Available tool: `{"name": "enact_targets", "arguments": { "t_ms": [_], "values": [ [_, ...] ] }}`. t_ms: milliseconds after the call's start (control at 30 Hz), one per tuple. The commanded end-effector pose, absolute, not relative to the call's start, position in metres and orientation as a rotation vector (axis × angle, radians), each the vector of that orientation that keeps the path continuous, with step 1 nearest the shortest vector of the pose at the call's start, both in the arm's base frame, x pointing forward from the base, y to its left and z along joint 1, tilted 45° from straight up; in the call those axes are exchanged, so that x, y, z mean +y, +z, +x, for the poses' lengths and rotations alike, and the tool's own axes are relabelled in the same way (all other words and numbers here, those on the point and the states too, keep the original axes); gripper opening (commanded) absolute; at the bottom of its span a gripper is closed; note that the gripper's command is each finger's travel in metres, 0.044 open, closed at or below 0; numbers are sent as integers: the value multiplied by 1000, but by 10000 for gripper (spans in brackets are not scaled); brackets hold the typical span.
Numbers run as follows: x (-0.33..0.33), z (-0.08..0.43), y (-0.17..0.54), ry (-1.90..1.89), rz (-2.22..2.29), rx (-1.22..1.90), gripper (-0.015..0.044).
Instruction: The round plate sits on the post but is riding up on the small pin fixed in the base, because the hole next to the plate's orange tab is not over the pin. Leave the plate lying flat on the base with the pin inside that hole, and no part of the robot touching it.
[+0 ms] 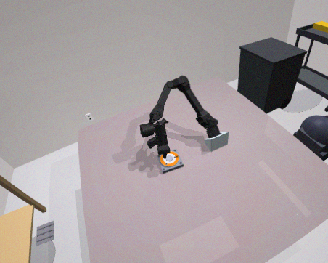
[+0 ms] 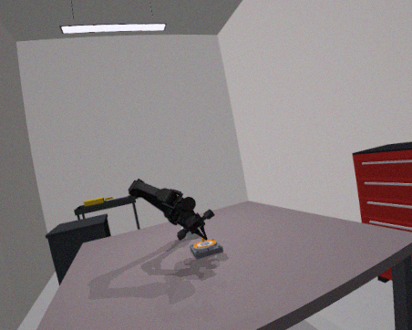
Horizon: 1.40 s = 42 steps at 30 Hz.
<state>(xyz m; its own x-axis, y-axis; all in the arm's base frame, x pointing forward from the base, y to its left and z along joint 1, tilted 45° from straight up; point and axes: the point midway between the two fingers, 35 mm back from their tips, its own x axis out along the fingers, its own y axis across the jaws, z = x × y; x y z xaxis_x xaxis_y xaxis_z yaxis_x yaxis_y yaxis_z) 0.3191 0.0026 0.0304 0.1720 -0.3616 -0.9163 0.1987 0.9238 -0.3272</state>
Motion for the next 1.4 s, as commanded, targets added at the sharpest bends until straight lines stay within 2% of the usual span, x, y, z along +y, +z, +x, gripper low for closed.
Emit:
{"name": "enact_targets", "arguments": {
  "t_ms": [0, 167, 767, 1367],
  "values": [
    [16, 279, 36, -522, -352, 1456, 0],
    [26, 249, 52, -620, -601, 1486, 0],
    [-8, 248, 18, -621, -602, 1485, 0],
    [7, 249, 2, -621, -602, 1485, 0]
  ]
}}
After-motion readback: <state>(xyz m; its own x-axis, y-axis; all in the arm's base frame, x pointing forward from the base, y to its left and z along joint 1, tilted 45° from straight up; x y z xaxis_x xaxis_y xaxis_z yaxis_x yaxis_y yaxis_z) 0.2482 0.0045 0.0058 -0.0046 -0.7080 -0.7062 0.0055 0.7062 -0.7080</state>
